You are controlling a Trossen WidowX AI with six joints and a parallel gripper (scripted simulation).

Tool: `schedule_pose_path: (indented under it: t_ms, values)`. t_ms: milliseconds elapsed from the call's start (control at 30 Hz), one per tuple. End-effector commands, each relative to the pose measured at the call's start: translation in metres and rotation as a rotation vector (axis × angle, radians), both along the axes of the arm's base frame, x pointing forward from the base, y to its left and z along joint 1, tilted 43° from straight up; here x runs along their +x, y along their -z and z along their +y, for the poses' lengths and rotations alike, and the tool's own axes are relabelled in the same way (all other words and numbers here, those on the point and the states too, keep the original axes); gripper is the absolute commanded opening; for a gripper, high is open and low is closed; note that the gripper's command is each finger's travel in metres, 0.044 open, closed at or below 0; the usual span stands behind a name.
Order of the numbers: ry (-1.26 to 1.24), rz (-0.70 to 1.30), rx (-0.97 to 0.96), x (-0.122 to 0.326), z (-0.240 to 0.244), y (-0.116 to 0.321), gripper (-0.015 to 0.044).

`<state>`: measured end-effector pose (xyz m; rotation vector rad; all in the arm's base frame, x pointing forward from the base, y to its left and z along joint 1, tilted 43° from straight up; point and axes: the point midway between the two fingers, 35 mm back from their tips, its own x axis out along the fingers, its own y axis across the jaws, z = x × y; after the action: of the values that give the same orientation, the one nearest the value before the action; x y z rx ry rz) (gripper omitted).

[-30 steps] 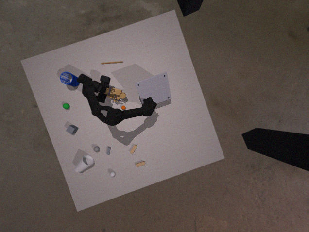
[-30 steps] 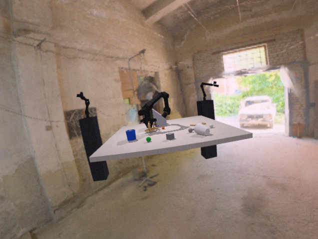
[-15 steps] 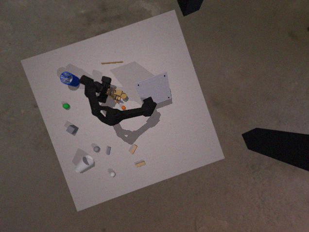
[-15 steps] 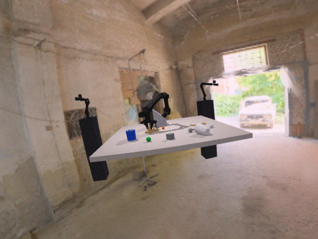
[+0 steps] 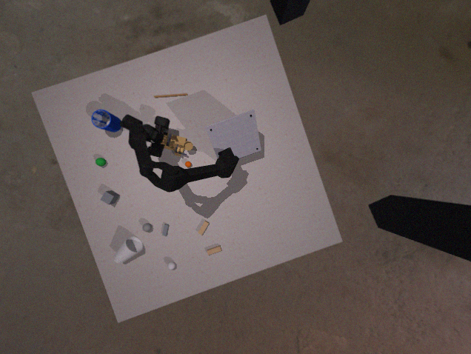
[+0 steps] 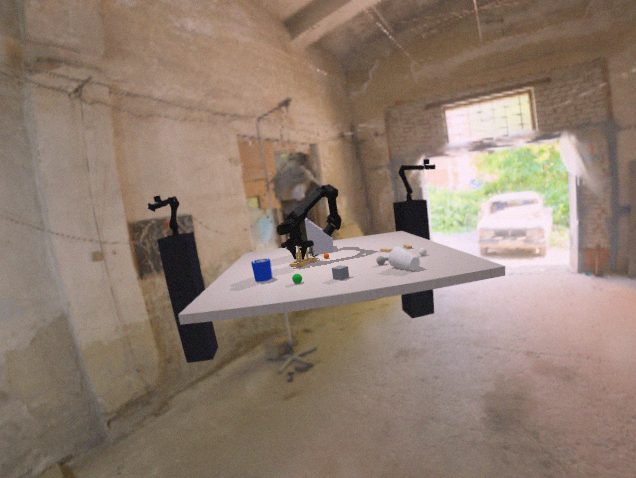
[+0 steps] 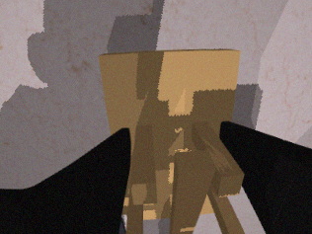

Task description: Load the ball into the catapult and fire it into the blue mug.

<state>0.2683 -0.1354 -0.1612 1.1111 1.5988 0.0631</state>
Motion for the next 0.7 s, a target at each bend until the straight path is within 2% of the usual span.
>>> schedule_pose_path:
  t_ms: [0, 133, 233, 300, 667]
  values:
    - [-0.001, -0.002, -0.001, 0.0, 0.0, 0.0, 0.0341]
    - [0.0, 0.0, -0.004, 0.0, -0.03, -0.028, 0.044]
    - [0.0, 0.002, -0.004, -0.007, -0.061, -0.065, 0.044]
    - [0.0, 0.002, -0.004, -0.009, -0.068, -0.074, 0.044]
    - [0.01, -0.002, -0.005, -0.008, -0.058, -0.063, 0.044]
